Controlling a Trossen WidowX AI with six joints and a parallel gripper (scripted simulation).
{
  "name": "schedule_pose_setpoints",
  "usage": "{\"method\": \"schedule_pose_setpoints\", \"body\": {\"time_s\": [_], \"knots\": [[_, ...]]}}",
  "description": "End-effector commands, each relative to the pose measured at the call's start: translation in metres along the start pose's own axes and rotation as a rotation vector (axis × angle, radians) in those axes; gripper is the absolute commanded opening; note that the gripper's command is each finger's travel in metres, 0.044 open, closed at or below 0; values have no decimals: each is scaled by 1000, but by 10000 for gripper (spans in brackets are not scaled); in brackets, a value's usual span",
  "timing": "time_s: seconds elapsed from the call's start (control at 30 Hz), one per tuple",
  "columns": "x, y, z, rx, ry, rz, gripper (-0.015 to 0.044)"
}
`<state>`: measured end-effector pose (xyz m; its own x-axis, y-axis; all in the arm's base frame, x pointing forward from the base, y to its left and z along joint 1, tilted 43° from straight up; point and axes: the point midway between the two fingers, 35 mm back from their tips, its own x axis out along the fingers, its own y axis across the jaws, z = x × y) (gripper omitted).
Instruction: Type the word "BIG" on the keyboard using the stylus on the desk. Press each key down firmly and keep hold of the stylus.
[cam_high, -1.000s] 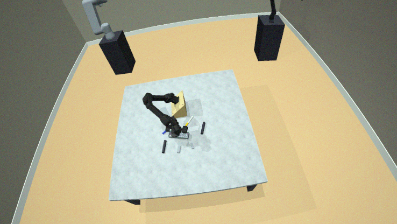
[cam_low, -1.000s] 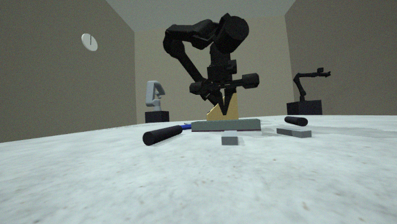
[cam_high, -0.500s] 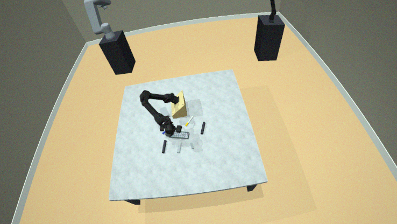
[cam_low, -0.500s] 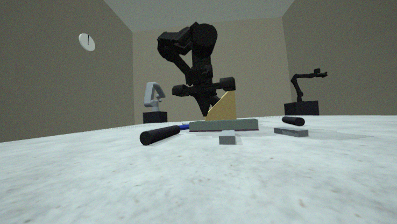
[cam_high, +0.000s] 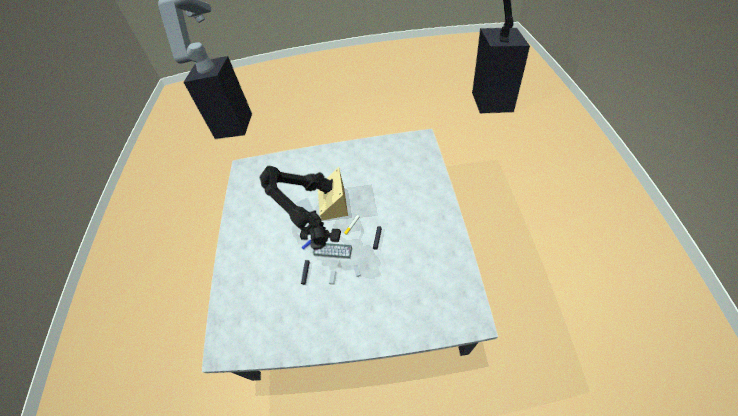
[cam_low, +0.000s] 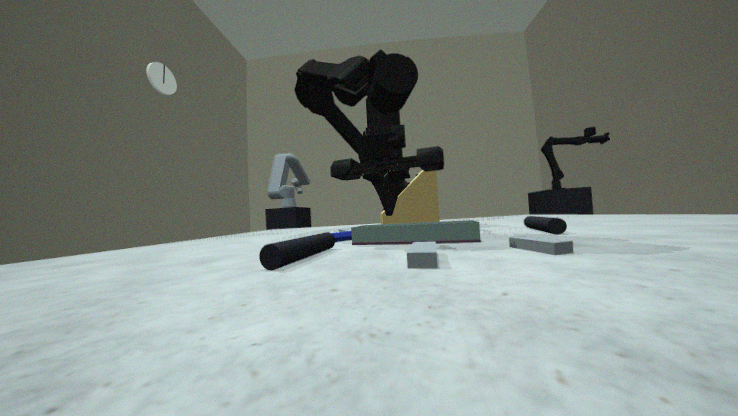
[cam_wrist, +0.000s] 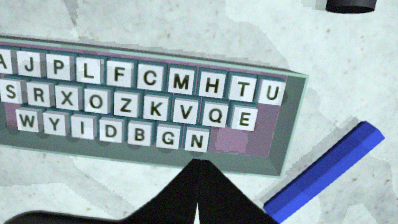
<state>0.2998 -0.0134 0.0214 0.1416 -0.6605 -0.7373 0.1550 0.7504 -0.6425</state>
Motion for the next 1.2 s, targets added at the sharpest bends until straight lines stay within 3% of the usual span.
{"method": "schedule_pose_setpoints", "body": {"time_s": [0.0,0.27,0.47,0.9,1.07,1.17], "knots": [[1,6,-8,4,1,1,0],[1,9,-8,4,1,1,0],[0,73,-8,5,1,5,0],[0,76,-8,5,1,5,0],[-50,77,-7,5,2,9,0],[-60,76,-8,5,2,7,0]]}}
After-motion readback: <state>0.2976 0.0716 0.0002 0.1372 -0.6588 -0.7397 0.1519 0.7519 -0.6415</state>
